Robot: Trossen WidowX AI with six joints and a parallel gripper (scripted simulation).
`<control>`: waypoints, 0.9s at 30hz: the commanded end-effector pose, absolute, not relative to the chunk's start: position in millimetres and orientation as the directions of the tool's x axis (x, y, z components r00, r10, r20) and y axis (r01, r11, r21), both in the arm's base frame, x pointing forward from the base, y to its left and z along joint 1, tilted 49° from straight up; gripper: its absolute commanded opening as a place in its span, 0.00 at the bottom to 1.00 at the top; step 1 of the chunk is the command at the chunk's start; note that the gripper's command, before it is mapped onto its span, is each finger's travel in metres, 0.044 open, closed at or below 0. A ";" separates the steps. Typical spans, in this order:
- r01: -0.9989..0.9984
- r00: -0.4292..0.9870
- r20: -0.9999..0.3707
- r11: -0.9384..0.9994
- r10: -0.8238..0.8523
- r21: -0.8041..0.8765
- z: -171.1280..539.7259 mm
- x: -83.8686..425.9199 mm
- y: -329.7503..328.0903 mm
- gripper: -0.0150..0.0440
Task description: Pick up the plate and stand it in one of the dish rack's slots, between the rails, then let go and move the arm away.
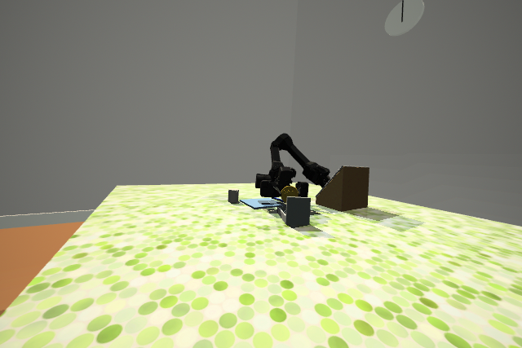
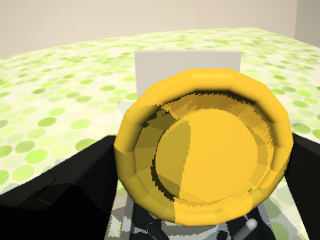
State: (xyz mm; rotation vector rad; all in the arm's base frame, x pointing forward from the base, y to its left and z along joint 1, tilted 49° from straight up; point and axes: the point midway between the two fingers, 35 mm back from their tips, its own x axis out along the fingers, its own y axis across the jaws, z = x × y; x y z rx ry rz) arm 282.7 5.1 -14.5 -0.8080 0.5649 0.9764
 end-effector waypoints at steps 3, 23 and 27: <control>-0.886 0.459 -0.736 0.318 0.498 -0.337 -21.3 288.4 10.6 0.25; -0.887 0.455 -0.741 0.321 0.494 -0.331 -32.8 287.6 -0.1 0.25; -0.887 0.456 -0.740 0.318 0.494 -0.334 -32.7 287.9 -0.2 0.34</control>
